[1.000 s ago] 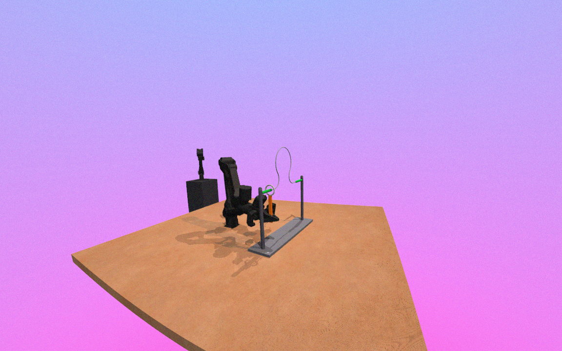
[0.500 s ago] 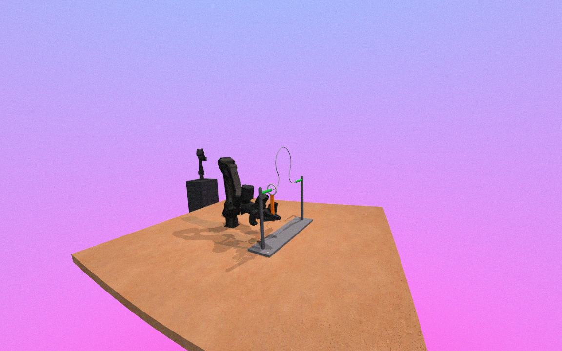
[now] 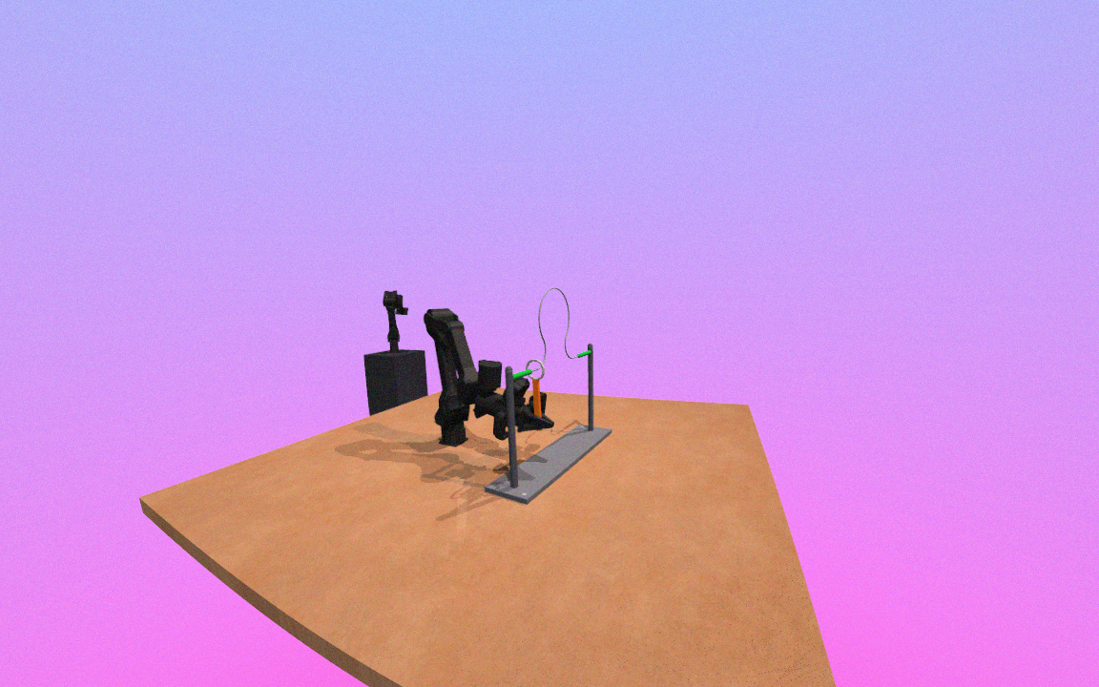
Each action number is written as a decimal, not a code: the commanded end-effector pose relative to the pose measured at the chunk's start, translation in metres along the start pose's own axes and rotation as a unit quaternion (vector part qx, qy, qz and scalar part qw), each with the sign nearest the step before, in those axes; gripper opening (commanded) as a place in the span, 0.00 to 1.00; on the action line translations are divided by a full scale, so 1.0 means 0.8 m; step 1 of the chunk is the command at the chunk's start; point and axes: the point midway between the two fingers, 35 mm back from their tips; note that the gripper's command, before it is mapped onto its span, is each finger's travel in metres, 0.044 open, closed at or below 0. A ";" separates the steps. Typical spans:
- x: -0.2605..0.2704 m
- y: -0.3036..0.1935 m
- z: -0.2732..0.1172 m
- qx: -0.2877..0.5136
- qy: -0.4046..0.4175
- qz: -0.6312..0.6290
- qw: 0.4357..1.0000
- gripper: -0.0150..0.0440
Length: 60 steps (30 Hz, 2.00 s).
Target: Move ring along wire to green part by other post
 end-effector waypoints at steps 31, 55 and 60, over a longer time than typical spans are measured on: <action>0.116 0.014 -0.015 0.043 0.053 0.260 0.963 0.00; 0.187 0.084 -0.088 0.220 0.186 0.479 0.829 0.00; 0.196 0.104 -0.098 0.234 0.215 0.521 0.792 0.00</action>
Point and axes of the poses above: the point midway between the two fingers, 35 mm back from their tips, its own z axis out along the fingers, its own x axis across the jaws, y = z × x, and after that the axes turned 6 degrees about z, right-handed
